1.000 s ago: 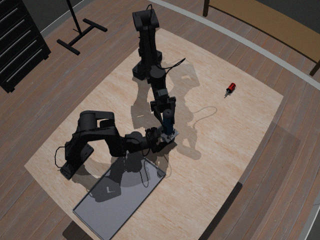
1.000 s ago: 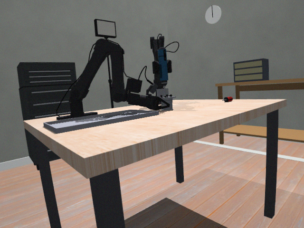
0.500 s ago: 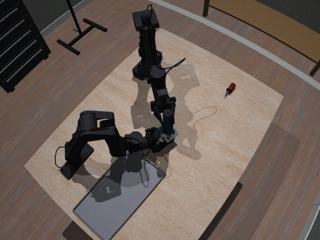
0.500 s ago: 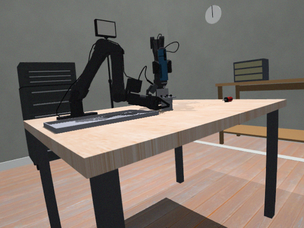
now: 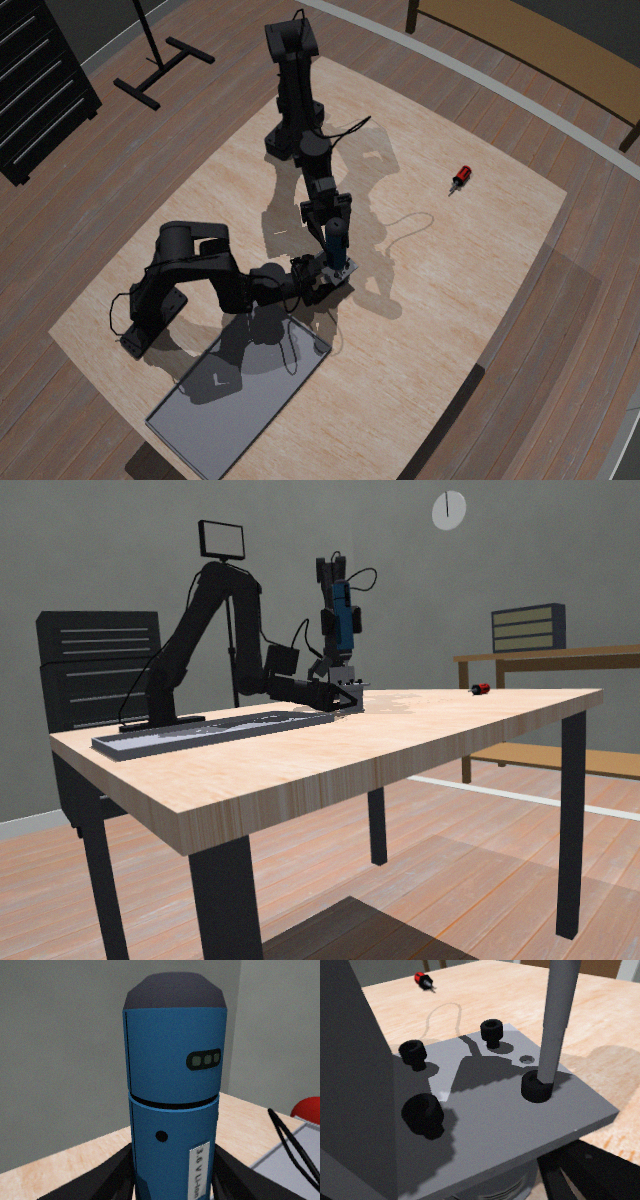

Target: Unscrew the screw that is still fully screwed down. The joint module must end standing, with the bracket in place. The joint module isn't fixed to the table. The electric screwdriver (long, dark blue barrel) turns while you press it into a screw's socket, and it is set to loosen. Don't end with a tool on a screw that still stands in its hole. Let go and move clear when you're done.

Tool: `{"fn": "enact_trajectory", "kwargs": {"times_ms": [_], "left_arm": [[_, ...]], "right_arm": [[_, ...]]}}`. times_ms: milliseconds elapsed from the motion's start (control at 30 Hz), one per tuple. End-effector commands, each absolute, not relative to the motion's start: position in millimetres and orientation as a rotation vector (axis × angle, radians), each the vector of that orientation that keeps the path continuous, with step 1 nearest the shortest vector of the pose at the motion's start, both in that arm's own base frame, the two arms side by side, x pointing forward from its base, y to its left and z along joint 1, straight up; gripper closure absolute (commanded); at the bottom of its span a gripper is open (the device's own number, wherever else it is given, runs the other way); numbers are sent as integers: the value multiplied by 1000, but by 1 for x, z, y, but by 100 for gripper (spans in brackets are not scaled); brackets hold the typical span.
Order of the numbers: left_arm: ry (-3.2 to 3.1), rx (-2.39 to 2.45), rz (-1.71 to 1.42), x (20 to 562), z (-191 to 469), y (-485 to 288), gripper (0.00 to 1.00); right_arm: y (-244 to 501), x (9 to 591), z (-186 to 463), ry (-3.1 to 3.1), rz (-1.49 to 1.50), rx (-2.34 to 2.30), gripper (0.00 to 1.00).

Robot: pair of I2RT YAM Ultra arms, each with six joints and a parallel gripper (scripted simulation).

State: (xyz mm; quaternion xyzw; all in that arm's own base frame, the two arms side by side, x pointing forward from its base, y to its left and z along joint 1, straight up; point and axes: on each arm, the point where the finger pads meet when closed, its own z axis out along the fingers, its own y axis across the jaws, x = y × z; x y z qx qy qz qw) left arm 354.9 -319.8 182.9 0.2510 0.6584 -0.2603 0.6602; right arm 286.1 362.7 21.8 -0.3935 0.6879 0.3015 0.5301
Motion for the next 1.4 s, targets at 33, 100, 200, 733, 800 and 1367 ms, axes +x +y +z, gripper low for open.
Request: {"fn": "enact_trajectory", "kwargs": {"times_ms": [33, 100, 200, 733, 800, 1367], "left_arm": [[1416, 540, -604, 356, 201, -316, 58], [1404, 536, -606, 357, 206, -317, 58], [1409, 537, -605, 355, 204, -315, 58], [1394, 532, -608, 356, 209, -316, 58], [1398, 533, -607, 356, 207, -315, 58], [1415, 539, -604, 354, 199, -314, 58]], "right_arm": [[364, 287, 24, 1643, 720, -935, 41], [364, 287, 24, 1643, 720, -935, 41], [364, 287, 24, 1643, 720, -935, 41], [364, 287, 24, 1643, 720, -935, 41], [364, 287, 24, 1643, 720, -935, 41], [364, 287, 24, 1643, 720, -935, 41]]}}
